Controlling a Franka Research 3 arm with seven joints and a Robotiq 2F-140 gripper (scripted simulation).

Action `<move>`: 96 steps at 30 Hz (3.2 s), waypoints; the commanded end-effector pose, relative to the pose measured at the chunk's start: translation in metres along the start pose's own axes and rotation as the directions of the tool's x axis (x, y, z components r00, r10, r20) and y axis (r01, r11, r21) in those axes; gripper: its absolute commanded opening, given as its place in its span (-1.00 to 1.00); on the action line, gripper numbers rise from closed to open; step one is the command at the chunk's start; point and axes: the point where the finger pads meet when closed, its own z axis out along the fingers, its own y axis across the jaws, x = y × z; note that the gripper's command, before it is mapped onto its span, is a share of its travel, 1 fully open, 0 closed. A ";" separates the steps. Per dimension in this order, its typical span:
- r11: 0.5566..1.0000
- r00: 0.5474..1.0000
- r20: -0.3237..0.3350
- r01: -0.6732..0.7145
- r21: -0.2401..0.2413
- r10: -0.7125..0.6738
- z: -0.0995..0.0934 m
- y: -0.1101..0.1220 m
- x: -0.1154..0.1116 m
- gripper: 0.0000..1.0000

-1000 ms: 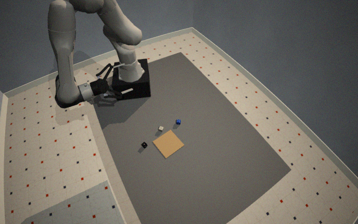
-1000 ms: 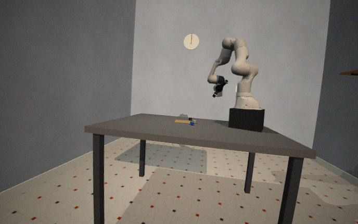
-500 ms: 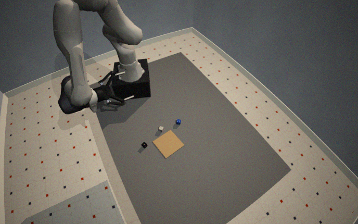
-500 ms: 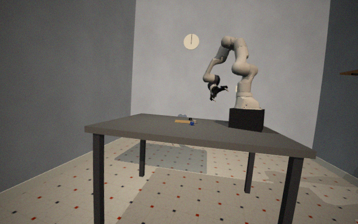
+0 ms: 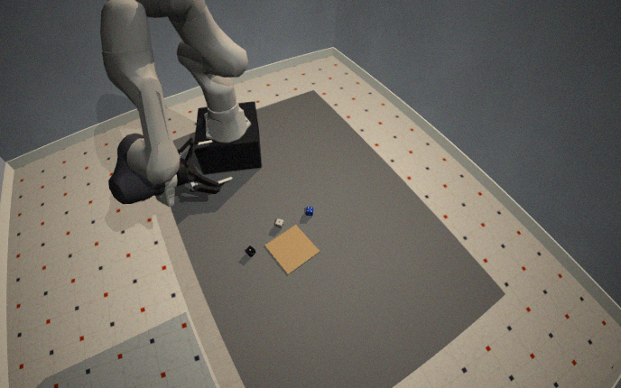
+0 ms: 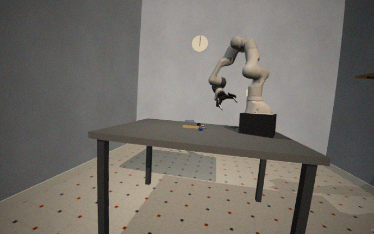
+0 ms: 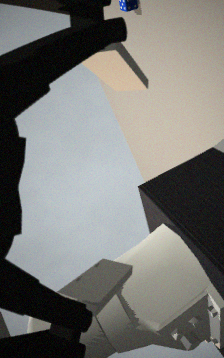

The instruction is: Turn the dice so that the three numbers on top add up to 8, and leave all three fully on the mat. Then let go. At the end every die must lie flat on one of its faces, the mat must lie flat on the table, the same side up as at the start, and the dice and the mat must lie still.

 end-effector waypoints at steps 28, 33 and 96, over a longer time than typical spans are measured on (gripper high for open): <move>0.803 0.674 -0.453 0.559 -0.206 -0.584 -0.040 -0.099 0.050 1.00; 0.749 0.588 -0.486 0.609 -0.261 -0.647 -0.048 -0.115 0.049 1.00; 0.082 -0.362 -0.380 0.623 -0.778 -0.851 -0.096 -0.271 -0.055 1.00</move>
